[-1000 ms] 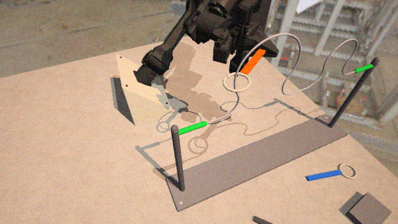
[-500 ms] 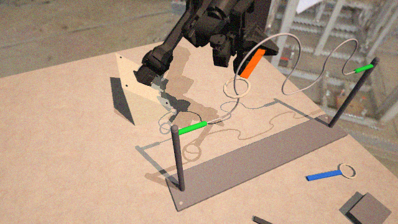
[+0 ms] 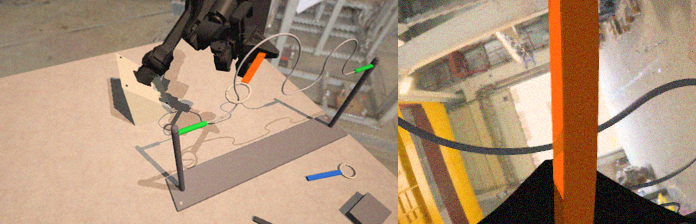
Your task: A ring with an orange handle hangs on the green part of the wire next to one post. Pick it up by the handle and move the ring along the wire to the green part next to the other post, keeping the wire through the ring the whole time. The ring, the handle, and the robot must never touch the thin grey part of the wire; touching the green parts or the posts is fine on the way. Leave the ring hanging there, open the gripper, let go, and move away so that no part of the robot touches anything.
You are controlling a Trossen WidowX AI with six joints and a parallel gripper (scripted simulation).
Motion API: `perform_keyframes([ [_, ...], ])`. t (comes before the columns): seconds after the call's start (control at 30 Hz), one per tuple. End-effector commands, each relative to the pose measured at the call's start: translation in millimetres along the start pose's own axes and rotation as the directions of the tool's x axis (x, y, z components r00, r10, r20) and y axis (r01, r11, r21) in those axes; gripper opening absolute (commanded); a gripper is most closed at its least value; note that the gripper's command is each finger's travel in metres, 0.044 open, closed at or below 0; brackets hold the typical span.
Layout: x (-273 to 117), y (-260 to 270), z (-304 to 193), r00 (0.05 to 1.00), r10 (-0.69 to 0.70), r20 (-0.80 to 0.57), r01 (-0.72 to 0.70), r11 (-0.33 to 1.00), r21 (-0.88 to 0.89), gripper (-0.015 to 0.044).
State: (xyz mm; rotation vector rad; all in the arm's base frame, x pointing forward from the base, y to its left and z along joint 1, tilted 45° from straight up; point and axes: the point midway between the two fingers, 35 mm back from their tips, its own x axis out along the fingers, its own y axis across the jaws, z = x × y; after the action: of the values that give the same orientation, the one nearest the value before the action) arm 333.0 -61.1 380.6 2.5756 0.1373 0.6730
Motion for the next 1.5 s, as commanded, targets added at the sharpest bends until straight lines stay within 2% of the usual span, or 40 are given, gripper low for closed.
perform_keyframes([
  [0.0,-0.7,-5.9,1.4,1.000,-0.005,0.007,0.005,1.000,-0.012,-0.0150],
  [0.3,1.6,-24.4,1.2,0.999,-0.050,0.019,0.052,0.994,-0.098,-0.0150],
  [0.7,2.4,-62.0,7.9,0.985,-0.160,0.068,0.173,0.936,-0.305,-0.0150],
  [1.03,5.8,-92.4,20.6,0.961,-0.216,0.173,0.274,0.841,-0.466,-0.0150],
  [1.47,-1.0,-130.2,48.5,0.912,-0.275,0.304,0.410,0.633,-0.657,-0.0150],
])
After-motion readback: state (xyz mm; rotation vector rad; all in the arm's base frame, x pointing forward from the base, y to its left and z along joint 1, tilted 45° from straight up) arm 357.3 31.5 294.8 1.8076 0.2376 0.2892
